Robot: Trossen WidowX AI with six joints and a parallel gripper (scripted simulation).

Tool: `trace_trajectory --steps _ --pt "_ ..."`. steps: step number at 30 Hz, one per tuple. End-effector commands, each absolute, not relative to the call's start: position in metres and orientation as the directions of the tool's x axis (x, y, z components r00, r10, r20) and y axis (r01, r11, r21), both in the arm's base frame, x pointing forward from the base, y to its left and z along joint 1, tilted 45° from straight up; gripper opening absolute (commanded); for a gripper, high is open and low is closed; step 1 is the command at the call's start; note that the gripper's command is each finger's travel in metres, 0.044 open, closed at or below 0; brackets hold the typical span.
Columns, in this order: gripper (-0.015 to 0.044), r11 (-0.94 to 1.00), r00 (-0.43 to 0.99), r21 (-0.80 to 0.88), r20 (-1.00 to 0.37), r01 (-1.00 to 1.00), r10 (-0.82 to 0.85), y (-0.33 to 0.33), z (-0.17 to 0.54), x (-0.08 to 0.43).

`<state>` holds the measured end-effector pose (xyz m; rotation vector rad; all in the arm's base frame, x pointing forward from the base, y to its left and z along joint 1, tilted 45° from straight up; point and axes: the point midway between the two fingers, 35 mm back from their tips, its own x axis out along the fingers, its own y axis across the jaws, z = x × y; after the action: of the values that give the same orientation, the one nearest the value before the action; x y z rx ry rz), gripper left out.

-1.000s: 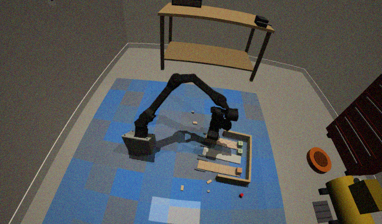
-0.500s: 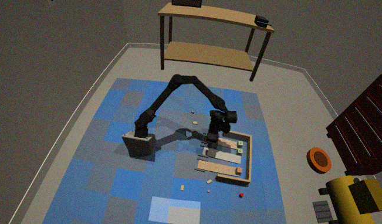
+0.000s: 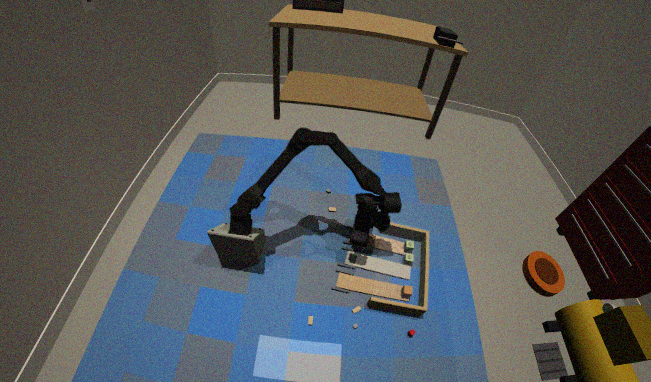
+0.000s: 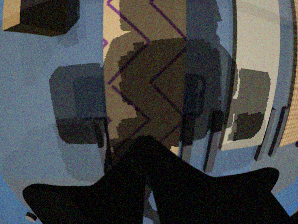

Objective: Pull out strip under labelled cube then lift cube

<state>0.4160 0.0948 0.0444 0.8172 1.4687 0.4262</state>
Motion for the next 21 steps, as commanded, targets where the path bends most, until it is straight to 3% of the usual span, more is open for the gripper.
trace_trajectory --steps 1,21 --pt "0.0 0.672 0.088 0.703 -0.703 0.231 0.705 0.1005 0.0376 0.4139" --pt "0.0 0.672 0.088 0.704 -0.703 0.232 0.706 0.1054 0.034 0.4134"
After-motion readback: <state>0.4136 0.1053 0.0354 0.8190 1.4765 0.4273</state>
